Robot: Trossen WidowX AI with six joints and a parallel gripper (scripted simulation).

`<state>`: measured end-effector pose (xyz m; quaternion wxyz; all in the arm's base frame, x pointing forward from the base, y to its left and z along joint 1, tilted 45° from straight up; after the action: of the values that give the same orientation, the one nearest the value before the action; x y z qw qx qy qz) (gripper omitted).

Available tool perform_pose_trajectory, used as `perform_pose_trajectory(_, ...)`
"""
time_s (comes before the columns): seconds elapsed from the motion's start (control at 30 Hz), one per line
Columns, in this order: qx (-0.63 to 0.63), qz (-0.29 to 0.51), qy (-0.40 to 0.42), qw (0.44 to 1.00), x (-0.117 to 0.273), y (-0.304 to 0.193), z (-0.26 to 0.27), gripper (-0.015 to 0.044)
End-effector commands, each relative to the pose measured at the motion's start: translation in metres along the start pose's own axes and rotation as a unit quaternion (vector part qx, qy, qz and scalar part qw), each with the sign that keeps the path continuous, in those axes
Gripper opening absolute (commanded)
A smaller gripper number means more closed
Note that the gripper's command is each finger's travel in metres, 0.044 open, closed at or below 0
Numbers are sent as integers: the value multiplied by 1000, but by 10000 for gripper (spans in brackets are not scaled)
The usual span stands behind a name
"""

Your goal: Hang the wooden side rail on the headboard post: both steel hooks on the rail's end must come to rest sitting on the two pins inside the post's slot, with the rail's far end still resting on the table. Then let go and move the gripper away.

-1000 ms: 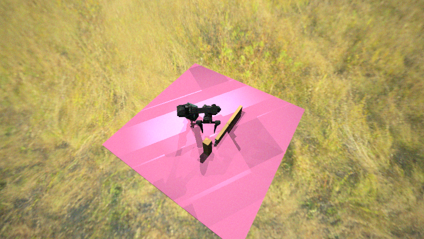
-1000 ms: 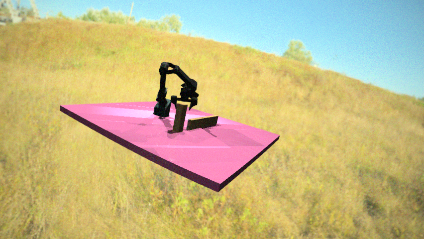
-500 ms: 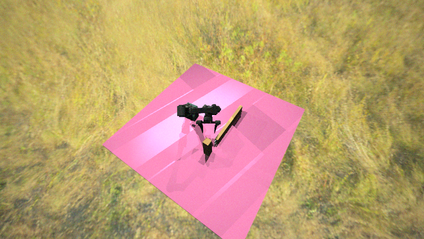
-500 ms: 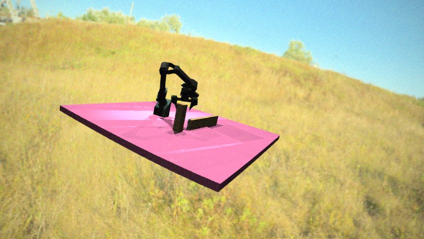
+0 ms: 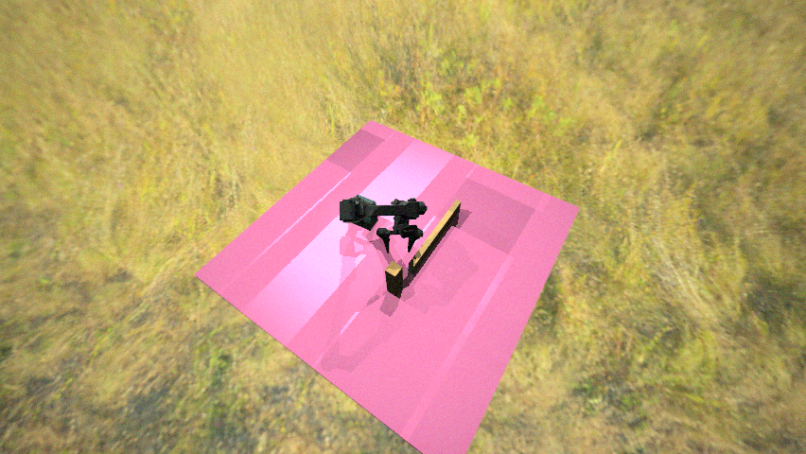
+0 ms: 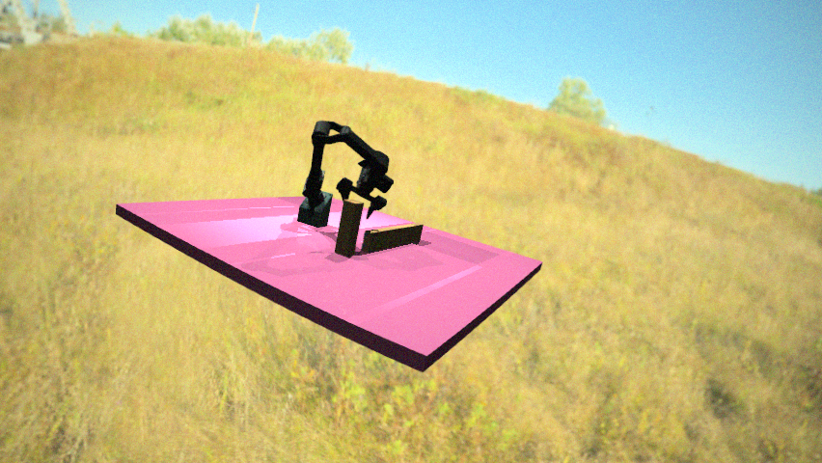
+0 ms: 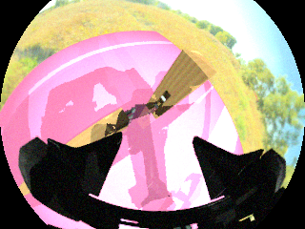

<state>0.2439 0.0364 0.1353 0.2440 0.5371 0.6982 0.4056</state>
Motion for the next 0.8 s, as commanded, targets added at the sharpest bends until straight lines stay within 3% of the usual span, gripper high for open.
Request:
perform_pose_trajectory(0.0,104,37,-1,994,2,7,9,440)
perform_pose_trajectory(0.37,411,127,64,900,8,24,31,440)
perform_pose_trajectory(0.77,683,137,216,684,17,46,56,440)
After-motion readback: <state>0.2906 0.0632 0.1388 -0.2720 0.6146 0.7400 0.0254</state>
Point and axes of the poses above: the point midway between the two fingers, 35 mm back from their tips, its own x axis back along the fingers, its own z axis across the jaws, y = z × x, the point moved 8 cm from there along x, back along the fingers, and after that the axes turned 7 degrees about -x, right-handed, at the moved point
